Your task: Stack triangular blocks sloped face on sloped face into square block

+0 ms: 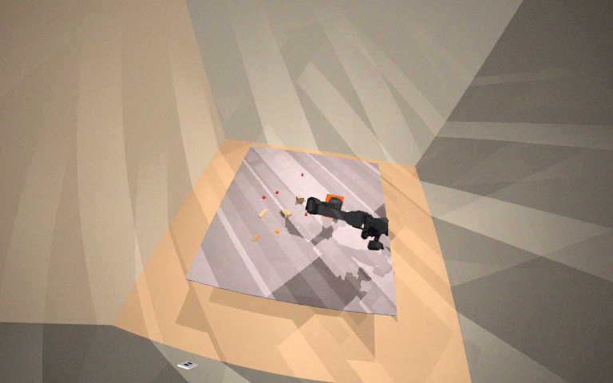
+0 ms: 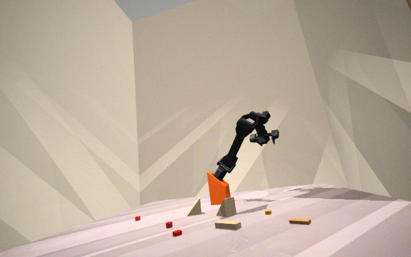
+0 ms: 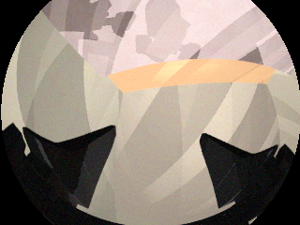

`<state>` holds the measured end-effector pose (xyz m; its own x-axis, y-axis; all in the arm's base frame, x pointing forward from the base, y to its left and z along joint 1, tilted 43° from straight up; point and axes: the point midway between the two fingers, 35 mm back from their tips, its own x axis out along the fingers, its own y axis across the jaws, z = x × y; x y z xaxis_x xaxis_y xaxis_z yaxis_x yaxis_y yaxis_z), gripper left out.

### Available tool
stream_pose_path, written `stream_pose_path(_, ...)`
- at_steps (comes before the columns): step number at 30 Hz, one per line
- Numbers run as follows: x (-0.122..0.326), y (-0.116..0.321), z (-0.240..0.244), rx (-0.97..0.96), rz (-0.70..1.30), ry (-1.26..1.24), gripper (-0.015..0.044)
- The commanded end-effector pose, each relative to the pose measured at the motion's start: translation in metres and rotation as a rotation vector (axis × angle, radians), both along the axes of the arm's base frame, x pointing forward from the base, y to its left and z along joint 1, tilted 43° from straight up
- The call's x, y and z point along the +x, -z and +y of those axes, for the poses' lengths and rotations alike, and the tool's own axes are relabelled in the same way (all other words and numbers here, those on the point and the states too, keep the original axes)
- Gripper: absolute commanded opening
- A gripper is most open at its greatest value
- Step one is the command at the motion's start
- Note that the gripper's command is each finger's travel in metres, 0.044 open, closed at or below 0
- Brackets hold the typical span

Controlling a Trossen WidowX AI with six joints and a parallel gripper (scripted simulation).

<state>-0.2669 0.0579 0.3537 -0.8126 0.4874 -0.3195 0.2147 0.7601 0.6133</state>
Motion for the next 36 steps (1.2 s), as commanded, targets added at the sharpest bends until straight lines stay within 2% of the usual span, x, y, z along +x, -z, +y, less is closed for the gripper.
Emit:
stream_pose_path(1, 0.000, 0.001, -0.001, 0.004, -0.005, -0.009, 0.0426)
stream_pose_path(4, -0.005, 0.012, -0.024, 0.055, -0.068, -0.135, 0.0440)
stream_pose_path(10, -0.013, 0.042, -0.106, 0.148, -0.168, -0.476, 0.0440)
stream_pose_path(17, 0.016, 0.079, -0.204, 0.348, -0.263, -0.915, 0.0440)
stream_pose_path(26, 0.106, 0.128, -0.303, 0.635, -0.300, -1.498, 0.0440)
stream_pose_path(31, 0.174, 0.154, -0.336, 0.788, -0.279, -1.800, 0.0440)
stream_pose_path(36, 0.250, 0.181, -0.349, 0.952, -0.230, -2.098, 0.0440)
